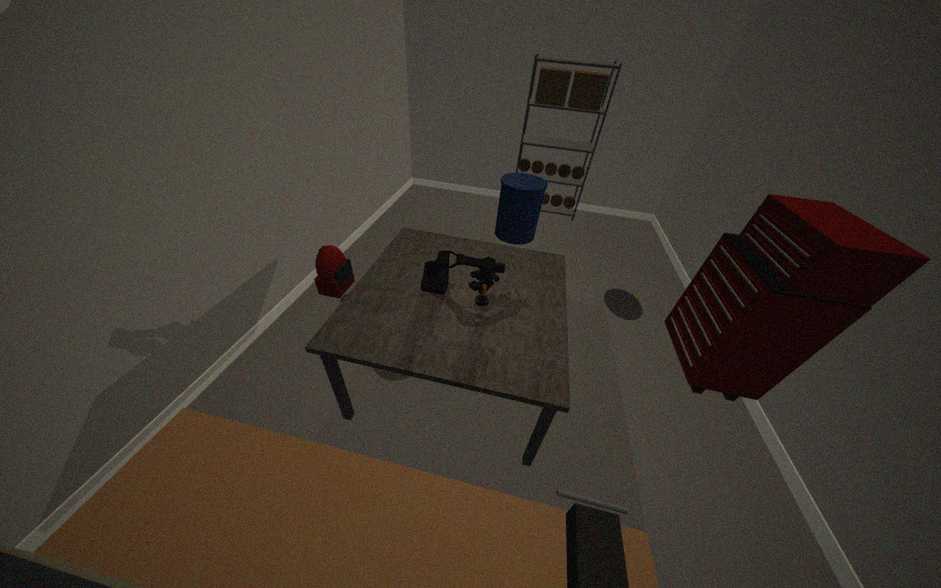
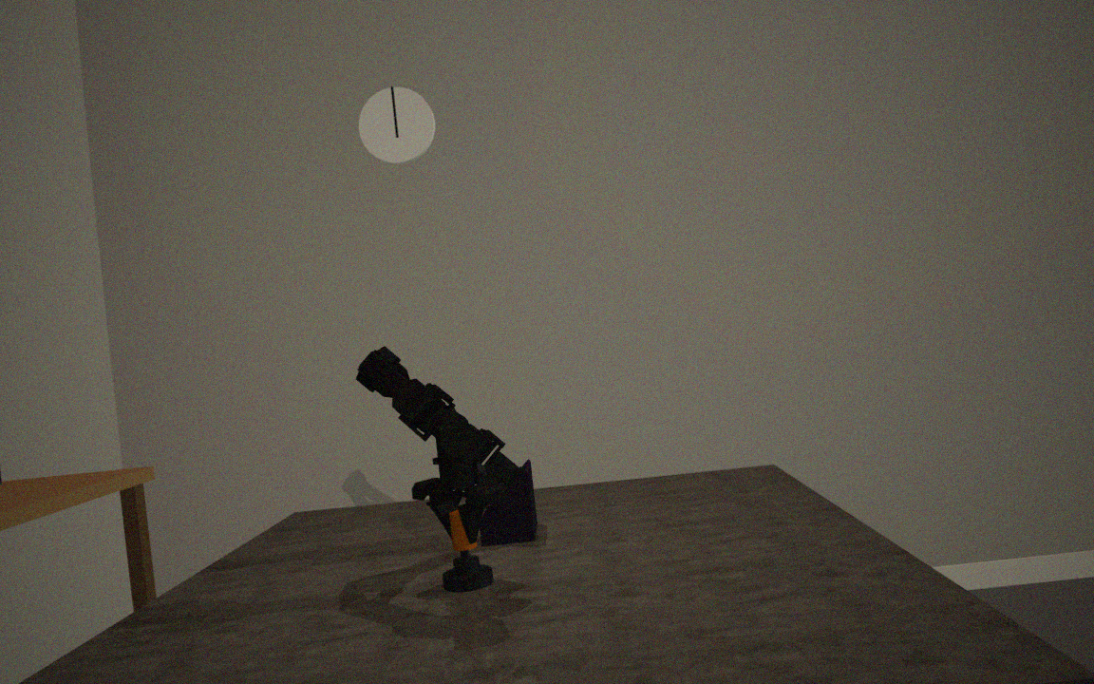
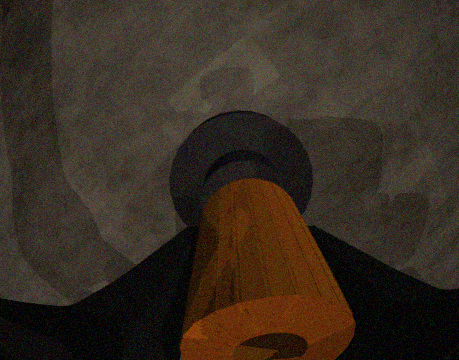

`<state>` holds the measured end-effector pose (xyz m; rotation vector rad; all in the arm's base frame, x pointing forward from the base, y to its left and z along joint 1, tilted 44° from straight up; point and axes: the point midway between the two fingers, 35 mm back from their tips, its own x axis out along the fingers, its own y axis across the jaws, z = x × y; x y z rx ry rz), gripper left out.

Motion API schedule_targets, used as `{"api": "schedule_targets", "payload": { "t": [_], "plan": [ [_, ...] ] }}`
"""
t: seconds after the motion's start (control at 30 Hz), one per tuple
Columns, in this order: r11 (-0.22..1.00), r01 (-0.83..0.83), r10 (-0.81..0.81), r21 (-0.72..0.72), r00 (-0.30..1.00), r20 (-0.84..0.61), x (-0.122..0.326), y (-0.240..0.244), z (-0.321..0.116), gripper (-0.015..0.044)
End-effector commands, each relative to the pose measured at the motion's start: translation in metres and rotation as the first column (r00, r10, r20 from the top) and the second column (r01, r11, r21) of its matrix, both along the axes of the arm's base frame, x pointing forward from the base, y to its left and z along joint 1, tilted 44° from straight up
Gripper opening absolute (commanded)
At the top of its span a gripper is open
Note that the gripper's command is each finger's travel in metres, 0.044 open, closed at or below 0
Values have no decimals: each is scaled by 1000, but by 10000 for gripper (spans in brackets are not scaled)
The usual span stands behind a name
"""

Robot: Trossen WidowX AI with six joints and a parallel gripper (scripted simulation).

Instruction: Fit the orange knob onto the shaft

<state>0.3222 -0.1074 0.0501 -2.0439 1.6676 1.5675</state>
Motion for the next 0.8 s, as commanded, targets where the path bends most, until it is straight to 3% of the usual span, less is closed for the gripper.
{"api": "schedule_targets", "payload": {
  "t": [0.0, 0.77],
  "plan": [
    [1000, -12, 12, 1, 1000, -9, 0, -1, -1, 0],
    [1000, -12, 12, 1, 1000, -9, 0, 0, 1, 0]
  ]
}}
